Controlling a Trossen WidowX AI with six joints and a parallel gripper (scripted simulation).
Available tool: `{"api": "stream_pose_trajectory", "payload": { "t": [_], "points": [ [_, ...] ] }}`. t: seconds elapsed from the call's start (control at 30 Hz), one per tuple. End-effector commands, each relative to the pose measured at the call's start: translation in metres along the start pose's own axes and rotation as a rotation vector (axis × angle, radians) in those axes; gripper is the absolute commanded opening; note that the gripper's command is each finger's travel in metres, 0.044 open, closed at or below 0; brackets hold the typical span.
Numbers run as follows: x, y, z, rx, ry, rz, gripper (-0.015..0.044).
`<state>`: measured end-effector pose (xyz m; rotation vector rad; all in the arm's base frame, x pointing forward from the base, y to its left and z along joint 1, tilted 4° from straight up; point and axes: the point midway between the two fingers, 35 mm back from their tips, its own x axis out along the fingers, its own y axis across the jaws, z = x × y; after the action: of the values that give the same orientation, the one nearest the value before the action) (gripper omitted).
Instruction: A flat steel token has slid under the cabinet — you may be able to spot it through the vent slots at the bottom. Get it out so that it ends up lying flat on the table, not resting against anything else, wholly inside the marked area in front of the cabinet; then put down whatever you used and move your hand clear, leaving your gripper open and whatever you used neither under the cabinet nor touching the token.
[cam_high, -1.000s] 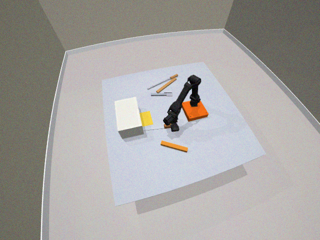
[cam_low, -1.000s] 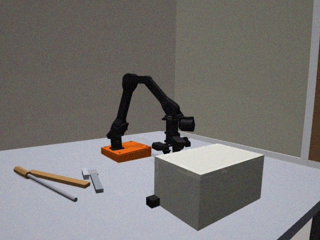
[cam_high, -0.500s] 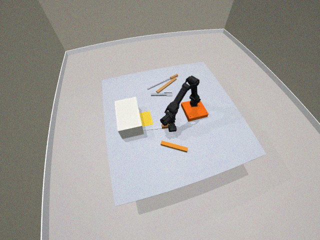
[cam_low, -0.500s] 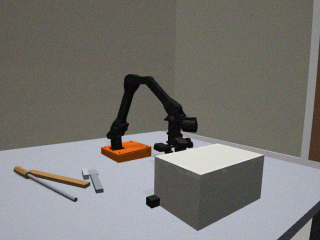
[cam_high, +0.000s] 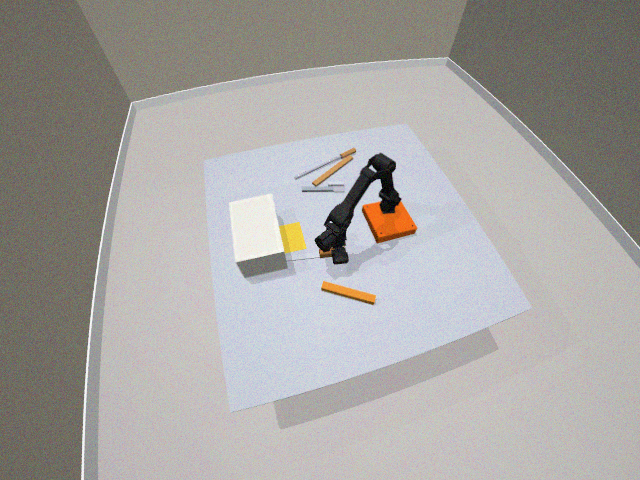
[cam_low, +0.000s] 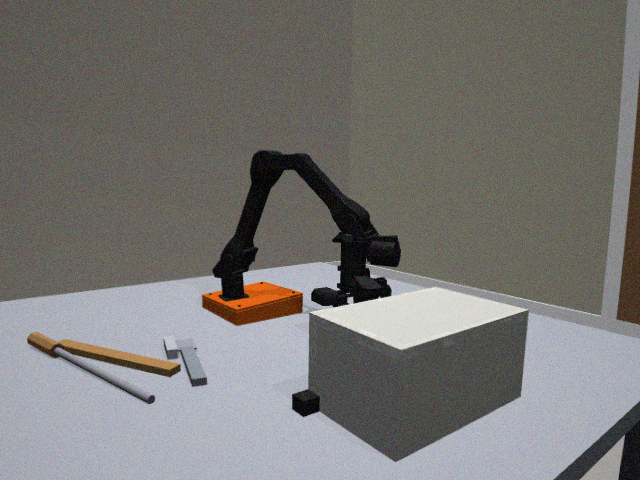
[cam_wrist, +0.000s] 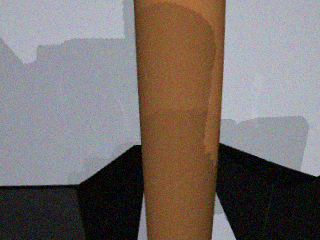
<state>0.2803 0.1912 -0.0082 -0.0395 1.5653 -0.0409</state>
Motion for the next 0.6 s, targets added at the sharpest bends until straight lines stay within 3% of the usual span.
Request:
{"api": "stream_pose_trajectory", "payload": {
  "t": [0.0, 0.57],
  "points": [
    [0.0, 0.0, 0.008, 0.001, 0.0, 0.003, 0.0],
    [-0.001, 0.0, 0.028, 0.002, -0.002, 0.003, 0.0]
  ]
}}
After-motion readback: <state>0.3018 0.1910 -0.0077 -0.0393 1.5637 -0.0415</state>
